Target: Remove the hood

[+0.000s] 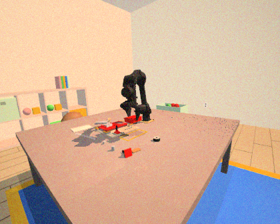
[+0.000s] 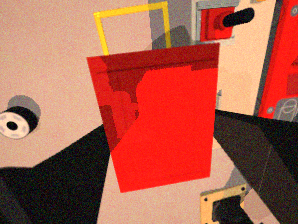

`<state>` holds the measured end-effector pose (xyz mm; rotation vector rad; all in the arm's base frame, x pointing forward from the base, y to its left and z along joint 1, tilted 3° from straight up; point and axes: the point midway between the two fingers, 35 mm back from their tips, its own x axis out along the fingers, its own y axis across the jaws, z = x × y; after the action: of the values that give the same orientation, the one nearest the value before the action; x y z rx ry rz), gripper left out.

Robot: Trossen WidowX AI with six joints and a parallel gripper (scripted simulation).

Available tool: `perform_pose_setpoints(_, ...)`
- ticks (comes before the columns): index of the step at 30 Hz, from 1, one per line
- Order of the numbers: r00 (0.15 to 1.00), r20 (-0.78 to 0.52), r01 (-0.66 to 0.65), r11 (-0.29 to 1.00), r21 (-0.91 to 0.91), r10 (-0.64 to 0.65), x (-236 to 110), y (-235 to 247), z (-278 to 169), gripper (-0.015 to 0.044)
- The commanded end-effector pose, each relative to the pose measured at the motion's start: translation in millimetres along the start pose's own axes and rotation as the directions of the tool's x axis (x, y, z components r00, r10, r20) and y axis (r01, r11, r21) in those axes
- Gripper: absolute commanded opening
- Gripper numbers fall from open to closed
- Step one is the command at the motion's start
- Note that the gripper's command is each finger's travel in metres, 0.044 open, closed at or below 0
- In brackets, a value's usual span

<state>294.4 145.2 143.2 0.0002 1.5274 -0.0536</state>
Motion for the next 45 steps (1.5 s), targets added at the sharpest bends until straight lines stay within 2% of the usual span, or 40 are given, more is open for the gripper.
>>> perform_pose_setpoints(1, 1.0, 0.01, 0.0, 1.0, 0.012, 0.0, -0.9, 0.6, -0.1, 0.0)
perform_pose_setpoints(45, 1.0, 0.01, 0.0, 1.0, 0.012, 0.0, 38.3, 1.8, 2.5, 0.0)
